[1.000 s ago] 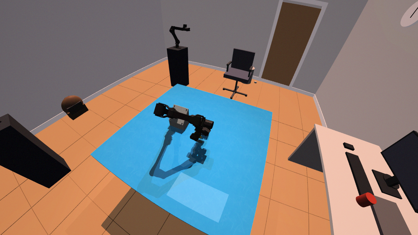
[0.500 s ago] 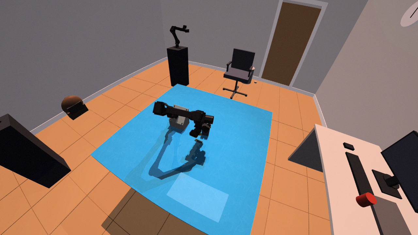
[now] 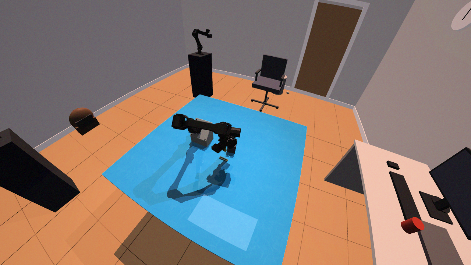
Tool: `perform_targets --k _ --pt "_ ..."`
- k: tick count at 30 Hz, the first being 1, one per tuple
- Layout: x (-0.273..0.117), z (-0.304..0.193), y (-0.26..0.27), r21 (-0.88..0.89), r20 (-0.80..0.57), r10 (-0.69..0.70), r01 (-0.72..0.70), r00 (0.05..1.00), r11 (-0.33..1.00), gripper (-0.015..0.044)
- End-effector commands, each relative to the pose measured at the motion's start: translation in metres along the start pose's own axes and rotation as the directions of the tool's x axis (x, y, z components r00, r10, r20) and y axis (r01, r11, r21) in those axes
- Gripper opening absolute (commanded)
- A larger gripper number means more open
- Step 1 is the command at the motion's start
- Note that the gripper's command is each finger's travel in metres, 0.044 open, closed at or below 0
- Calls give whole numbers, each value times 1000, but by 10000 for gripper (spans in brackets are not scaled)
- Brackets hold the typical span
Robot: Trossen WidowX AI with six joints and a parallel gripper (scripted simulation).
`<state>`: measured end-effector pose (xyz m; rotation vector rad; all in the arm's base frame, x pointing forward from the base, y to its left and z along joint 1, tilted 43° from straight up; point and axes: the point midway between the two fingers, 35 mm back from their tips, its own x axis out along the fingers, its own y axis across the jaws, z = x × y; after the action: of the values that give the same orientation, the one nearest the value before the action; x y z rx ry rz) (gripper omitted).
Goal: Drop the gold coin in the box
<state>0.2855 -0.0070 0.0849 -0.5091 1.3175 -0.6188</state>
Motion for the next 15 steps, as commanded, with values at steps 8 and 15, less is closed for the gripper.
perform_targets --k 8,15 --pt "-1 2 3 378 -2 3 -2 1000 926 0" --pt "-1 3 4 588 -2 3 -1 1000 809 0"
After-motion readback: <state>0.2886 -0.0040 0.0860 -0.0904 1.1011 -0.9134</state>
